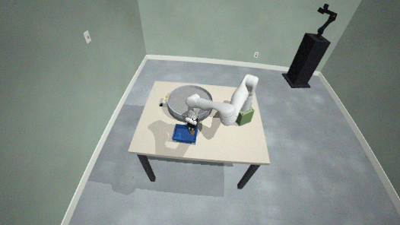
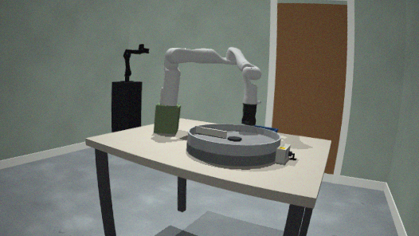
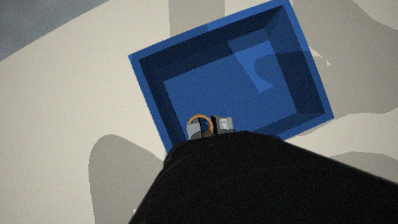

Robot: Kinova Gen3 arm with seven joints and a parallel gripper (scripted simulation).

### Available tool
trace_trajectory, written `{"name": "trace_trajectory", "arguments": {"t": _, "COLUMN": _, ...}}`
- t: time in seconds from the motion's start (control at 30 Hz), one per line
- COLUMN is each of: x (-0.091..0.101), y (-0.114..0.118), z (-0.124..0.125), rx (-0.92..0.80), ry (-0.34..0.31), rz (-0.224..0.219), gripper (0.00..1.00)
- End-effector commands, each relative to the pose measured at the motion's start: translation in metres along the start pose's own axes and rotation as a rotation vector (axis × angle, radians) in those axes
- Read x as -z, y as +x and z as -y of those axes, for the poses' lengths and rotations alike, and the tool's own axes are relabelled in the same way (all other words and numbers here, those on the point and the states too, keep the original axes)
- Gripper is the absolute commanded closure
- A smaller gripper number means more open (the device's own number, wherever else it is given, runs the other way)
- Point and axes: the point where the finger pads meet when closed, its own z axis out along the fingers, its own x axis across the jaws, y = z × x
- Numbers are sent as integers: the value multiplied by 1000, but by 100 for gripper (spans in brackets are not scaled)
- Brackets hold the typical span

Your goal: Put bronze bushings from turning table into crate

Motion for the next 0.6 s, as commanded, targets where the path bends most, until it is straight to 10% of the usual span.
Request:
{"name": "trace_trajectory", "arguments": {"t": 0.0, "x": 1, "y": 0, "z": 0, "rx": 0, "ry": 1, "rz": -1, "gripper": 58}}
{"name": "trace_trajectory", "arguments": {"t": 0.57, "x": 7, "y": 1, "z": 0, "rx": 0, "ry": 1, "rz": -1, "gripper": 58}}
